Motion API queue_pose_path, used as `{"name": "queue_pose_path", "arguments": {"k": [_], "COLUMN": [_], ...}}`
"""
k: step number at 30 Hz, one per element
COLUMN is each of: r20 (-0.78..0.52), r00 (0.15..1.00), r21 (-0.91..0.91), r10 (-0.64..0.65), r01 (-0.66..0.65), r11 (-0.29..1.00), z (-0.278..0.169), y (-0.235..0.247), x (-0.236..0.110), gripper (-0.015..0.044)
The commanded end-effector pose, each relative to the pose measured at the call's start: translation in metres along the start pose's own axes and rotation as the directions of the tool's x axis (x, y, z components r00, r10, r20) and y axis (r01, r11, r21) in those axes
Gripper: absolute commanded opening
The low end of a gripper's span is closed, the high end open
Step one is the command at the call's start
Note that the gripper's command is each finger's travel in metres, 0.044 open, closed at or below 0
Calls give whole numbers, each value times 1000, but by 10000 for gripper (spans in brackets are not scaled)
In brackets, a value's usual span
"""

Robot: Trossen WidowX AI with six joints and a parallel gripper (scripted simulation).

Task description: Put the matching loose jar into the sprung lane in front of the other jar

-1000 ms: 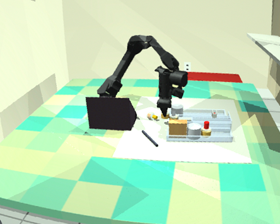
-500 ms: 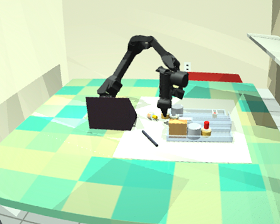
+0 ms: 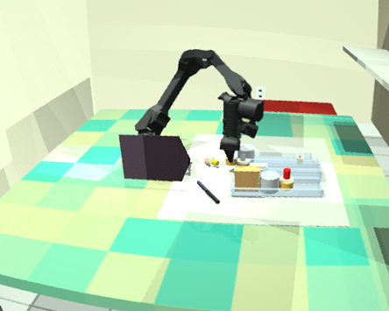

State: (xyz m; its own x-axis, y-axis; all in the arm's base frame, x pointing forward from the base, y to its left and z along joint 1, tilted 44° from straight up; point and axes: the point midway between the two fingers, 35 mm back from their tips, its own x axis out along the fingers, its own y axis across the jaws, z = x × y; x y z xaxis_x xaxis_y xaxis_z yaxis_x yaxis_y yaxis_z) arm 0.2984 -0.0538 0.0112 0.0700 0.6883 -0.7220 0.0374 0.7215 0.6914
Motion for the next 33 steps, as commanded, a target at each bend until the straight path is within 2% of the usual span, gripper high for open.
{"name": "queue_pose_path", "arguments": {"k": [1, 33], "r20": [25, 25], "r00": [1000, 1000], "r21": [-15, -15], "r10": [-2, -2], "r01": [3, 3], "r11": [1000, 1000], "z": [10, 22], "y": [0, 1], "x": [-3, -5], "gripper": [0, 0]}}
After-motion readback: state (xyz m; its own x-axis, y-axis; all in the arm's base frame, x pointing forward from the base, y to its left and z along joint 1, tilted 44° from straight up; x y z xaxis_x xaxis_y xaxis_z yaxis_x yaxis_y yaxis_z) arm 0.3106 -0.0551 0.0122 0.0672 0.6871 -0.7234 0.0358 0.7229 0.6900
